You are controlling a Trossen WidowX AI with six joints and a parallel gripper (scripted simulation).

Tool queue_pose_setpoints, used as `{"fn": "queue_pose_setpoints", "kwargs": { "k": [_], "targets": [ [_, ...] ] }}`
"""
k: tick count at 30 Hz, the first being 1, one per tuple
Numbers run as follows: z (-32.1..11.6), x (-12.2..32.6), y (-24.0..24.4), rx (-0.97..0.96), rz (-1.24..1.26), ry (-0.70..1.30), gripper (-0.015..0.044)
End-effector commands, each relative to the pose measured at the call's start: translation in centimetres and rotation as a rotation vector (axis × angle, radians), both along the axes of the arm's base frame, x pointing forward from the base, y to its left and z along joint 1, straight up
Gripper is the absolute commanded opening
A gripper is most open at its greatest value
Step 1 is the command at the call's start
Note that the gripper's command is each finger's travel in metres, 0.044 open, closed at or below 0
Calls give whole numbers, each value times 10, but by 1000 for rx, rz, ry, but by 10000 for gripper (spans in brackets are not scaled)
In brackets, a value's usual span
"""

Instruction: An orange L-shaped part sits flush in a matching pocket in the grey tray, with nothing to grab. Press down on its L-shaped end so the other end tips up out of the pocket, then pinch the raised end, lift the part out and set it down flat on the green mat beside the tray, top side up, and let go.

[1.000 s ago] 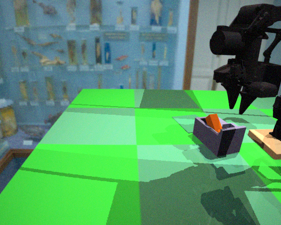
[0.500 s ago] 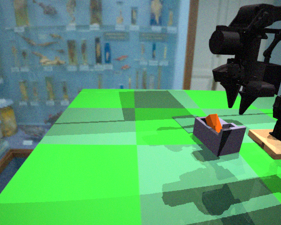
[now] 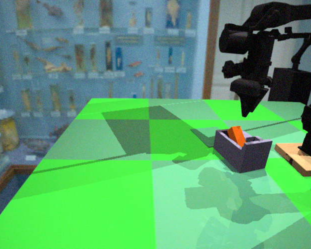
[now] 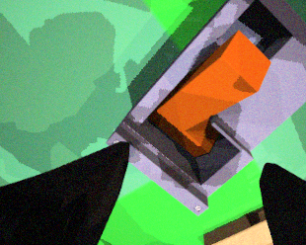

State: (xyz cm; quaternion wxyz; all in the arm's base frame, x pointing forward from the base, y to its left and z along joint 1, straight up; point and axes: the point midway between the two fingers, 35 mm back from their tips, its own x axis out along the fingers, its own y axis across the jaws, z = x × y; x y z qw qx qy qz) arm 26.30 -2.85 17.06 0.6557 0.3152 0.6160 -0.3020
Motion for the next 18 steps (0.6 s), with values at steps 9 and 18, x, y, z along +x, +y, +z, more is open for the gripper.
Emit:
{"fn": "queue_pose_setpoints", "kwargs": {
  "k": [9,18],
  "targets": [
    [-4,5,-30,26,-592,21,280],
    [-31,6,-30,26,-592,21,280]
  ]
}}
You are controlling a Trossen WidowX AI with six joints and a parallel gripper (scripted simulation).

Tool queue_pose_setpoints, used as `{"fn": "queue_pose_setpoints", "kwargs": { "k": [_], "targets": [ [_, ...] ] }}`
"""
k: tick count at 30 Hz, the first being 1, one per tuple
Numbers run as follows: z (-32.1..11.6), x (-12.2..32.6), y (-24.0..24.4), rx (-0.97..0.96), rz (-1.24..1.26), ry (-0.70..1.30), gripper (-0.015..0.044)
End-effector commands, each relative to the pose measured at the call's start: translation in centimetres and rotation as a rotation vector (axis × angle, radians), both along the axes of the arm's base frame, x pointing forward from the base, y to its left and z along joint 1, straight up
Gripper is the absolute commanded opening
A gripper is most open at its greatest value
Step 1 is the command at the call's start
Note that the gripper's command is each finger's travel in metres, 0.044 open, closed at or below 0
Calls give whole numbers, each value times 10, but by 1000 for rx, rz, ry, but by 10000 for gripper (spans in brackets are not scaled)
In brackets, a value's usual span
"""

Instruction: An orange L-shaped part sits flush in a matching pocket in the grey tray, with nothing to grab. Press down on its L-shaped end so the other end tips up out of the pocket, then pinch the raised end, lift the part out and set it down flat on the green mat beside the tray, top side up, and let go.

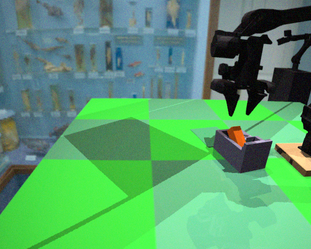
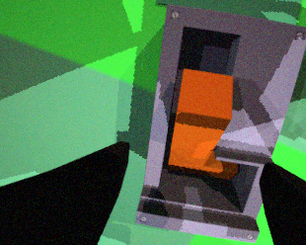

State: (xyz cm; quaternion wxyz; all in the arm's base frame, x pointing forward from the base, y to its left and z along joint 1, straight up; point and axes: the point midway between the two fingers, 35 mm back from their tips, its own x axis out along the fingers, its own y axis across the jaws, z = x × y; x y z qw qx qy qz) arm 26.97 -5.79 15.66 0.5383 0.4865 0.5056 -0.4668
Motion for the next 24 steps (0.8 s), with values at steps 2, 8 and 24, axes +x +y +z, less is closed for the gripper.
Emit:
{"fn": "queue_pose_setpoints", "kwargs": {
  "k": [2,8,24],
  "targets": [
    [-21,-1,-1,3,-16,21,280],
    [-24,-1,-1,3,-16,21,280],
    [-49,1,-1,3,-16,21,280]
  ]
}}
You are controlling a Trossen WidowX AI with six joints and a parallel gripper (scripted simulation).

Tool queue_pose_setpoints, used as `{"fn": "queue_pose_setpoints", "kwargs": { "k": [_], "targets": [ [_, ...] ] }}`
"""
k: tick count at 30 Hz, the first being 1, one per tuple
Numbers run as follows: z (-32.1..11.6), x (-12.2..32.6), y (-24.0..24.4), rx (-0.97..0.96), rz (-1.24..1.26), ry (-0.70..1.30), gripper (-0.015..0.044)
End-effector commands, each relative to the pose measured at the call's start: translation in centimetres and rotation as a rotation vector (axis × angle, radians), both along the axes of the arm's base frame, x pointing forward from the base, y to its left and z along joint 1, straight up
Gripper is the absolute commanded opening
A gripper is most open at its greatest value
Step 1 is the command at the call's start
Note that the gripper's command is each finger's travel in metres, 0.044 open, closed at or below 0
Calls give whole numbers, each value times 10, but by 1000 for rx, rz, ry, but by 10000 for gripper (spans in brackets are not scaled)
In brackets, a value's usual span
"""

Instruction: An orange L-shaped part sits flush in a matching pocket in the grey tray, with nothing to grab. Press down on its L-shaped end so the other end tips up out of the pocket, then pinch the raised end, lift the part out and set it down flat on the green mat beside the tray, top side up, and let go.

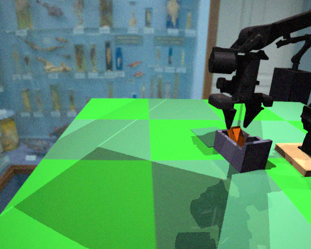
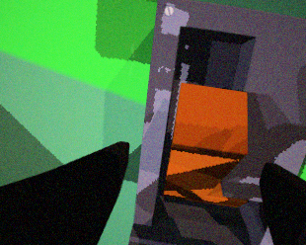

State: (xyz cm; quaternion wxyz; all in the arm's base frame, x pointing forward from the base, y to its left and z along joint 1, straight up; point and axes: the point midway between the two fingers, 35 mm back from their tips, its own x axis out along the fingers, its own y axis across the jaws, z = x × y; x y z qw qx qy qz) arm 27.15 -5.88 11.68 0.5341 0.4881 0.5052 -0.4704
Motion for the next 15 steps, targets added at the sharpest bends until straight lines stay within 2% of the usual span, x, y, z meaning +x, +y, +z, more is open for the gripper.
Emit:
{"fn": "queue_pose_setpoints", "kwargs": {
  "k": [1,15],
  "targets": [
    [-11,-1,0,1,-6,15,280],
    [-30,-1,0,1,-6,15,280]
  ]
}}
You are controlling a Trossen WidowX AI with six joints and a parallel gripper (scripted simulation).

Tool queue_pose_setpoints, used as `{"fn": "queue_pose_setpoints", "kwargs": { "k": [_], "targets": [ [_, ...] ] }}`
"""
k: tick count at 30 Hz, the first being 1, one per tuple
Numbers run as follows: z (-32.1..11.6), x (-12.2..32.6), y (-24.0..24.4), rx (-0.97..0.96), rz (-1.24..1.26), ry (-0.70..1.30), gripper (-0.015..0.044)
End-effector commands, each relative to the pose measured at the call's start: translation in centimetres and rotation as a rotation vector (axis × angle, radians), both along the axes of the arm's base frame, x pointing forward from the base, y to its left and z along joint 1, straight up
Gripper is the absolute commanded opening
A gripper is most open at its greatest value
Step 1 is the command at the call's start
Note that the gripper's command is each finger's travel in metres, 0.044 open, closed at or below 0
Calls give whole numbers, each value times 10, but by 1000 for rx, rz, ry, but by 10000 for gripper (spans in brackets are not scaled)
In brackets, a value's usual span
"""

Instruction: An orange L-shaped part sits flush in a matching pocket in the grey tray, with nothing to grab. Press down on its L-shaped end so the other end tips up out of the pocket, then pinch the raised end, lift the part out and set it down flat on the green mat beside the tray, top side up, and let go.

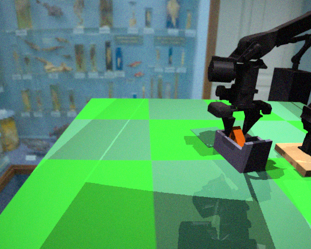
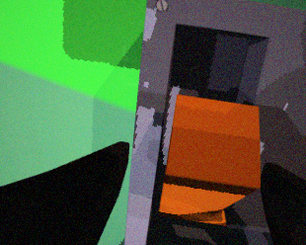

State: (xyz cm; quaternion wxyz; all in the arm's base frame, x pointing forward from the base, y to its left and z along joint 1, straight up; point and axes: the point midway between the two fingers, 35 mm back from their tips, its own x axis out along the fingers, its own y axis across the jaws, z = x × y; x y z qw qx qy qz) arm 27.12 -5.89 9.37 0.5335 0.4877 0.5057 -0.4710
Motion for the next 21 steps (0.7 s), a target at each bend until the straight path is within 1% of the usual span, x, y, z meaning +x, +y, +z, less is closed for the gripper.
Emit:
{"fn": "queue_pose_setpoints", "kwargs": {
  "k": [1,5,10,20,21],
  "targets": [
    [-7,-1,0,1,-5,13,280],
    [-7,-1,0,1,-5,13,280],
    [-3,0,0,0,0,2,149],
    [-3,0,0,0,0,2,82],
    [-3,0,0,0,0,2,56]
  ]
}}
